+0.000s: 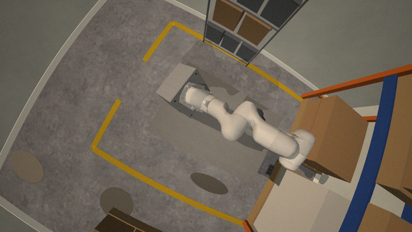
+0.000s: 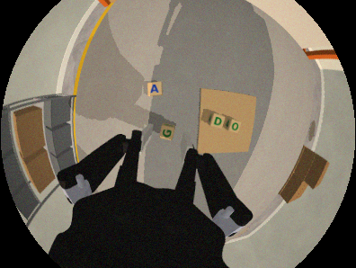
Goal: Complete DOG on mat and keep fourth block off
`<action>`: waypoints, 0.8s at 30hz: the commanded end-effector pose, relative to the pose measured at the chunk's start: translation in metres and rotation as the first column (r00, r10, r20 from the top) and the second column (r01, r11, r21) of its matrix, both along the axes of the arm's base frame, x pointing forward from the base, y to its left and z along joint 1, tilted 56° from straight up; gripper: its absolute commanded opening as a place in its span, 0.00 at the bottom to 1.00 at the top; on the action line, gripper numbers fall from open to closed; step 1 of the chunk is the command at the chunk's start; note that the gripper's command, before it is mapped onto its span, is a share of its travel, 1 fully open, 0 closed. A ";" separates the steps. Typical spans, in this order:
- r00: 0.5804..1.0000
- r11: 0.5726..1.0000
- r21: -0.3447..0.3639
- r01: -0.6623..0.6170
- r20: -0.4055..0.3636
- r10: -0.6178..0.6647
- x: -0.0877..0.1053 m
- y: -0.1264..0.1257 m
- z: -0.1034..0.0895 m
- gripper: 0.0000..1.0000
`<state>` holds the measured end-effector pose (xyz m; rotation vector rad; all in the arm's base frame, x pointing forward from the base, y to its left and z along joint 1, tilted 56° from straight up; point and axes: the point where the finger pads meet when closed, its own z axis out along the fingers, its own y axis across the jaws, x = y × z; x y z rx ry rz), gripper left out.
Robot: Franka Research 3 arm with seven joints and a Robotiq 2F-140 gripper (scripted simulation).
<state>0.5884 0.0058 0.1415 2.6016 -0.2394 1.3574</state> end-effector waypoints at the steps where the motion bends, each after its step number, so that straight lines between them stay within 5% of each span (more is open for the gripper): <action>1: 1.000 1.000 -0.002 -0.002 0.001 0.002 0.001 0.001 0.001 0.37; 24: 1.000 1.000 -0.002 -0.002 0.001 0.002 0.014 -0.003 -0.008 0.37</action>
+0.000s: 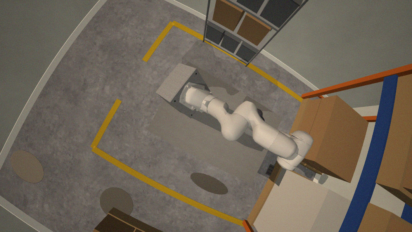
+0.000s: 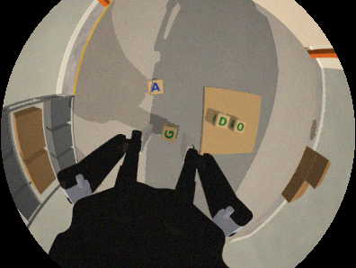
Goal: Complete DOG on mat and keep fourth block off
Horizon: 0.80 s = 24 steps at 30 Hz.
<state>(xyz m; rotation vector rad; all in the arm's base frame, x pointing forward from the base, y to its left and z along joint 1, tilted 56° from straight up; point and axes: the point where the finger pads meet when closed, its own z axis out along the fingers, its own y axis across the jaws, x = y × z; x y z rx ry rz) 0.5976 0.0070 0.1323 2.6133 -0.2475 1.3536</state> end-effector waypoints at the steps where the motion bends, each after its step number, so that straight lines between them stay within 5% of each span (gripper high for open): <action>1: 1.000 1.000 -0.013 -0.002 0.006 0.002 0.006 -0.004 0.000 0.37; 24: 1.000 1.000 -0.013 -0.002 0.006 0.002 0.018 -0.008 -0.008 0.37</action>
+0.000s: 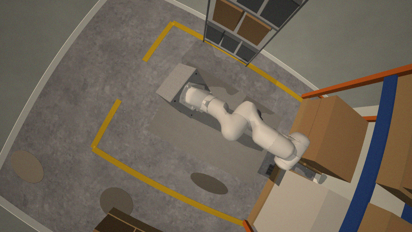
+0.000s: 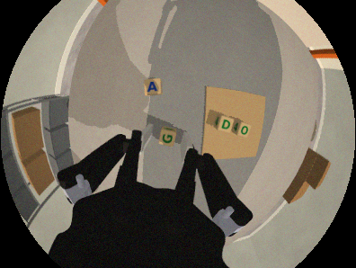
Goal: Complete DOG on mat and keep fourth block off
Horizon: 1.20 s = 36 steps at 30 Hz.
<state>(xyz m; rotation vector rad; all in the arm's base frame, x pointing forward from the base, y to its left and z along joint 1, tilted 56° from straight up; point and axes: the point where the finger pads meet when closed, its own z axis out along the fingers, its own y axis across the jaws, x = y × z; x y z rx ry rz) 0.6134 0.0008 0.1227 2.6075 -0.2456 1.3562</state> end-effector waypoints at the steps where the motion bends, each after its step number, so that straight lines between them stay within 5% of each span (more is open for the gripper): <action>1: 1.000 1.000 -0.009 -0.003 0.003 0.003 0.002 -0.002 0.001 0.37; 27: 1.000 1.000 -0.009 -0.003 0.003 0.003 0.002 -0.002 0.001 0.37; 28: 1.000 1.000 -0.009 -0.003 0.003 0.003 0.002 -0.002 0.001 0.25; 36: 1.000 1.000 -0.009 -0.003 0.003 0.003 0.002 -0.002 0.001 0.25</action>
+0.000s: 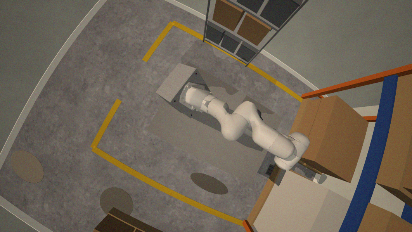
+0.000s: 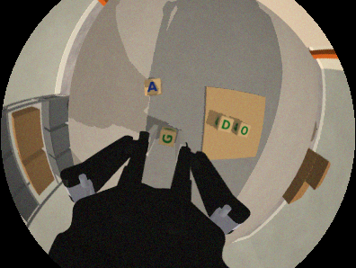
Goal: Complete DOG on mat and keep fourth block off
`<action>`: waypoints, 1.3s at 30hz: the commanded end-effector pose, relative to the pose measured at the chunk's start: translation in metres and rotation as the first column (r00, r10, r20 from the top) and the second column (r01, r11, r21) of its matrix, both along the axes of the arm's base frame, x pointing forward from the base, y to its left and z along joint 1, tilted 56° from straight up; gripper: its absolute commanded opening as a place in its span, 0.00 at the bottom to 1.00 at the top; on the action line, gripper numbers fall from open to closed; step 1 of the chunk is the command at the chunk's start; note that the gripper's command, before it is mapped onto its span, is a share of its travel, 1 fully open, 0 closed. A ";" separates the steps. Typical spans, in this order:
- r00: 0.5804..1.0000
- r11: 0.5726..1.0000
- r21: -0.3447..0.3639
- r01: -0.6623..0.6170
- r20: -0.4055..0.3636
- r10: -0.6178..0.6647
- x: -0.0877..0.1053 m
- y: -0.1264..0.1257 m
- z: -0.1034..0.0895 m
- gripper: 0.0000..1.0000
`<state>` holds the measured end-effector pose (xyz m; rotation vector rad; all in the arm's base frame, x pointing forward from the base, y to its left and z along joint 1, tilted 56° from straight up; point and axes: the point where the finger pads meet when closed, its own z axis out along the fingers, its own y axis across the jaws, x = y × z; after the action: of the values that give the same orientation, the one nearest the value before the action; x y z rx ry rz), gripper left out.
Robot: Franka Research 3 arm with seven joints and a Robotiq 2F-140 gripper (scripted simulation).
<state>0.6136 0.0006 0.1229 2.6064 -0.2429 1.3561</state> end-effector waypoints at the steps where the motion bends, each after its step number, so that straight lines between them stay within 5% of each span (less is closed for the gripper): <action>1: 1.000 1.000 -0.007 -0.002 0.003 0.002 0.002 -0.002 0.001 0.25; 8: 1.000 1.000 -0.007 -0.002 0.003 0.002 0.002 -0.002 0.001 0.25; 9: 1.000 1.000 -0.007 -0.002 0.003 0.002 0.002 -0.002 0.001 0.13; 39: 1.000 1.000 -0.007 -0.002 0.003 0.002 0.002 -0.002 0.001 0.13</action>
<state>0.6136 0.0007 0.1229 2.6063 -0.2427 1.3561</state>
